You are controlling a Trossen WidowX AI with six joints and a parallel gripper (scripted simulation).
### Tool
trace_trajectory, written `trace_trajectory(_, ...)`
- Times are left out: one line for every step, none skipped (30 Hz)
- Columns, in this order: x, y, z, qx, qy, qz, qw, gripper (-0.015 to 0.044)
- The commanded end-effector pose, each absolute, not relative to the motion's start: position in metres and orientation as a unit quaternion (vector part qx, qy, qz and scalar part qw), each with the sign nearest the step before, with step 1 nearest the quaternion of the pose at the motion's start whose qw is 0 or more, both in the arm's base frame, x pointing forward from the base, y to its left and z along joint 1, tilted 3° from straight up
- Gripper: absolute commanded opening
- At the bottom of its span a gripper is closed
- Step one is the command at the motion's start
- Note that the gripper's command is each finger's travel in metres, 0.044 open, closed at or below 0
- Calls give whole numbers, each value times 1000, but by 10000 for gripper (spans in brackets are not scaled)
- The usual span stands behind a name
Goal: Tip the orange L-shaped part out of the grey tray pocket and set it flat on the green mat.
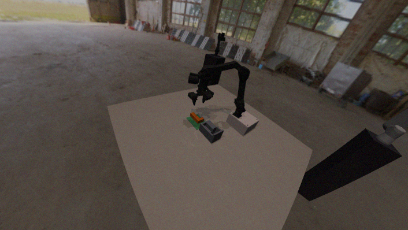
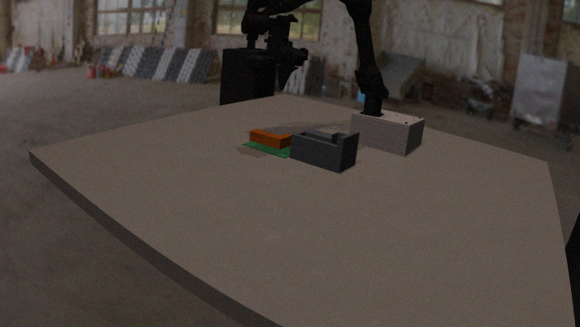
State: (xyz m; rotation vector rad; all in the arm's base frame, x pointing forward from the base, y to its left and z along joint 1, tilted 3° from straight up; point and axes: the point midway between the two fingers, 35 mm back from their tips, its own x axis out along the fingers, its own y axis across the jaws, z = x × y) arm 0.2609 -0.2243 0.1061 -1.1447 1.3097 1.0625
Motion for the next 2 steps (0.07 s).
trace_trajectory(261,-224,105,-478,547,444,524,400)
trace_trajectory(261,-224,105,-478,547,444,524,400)
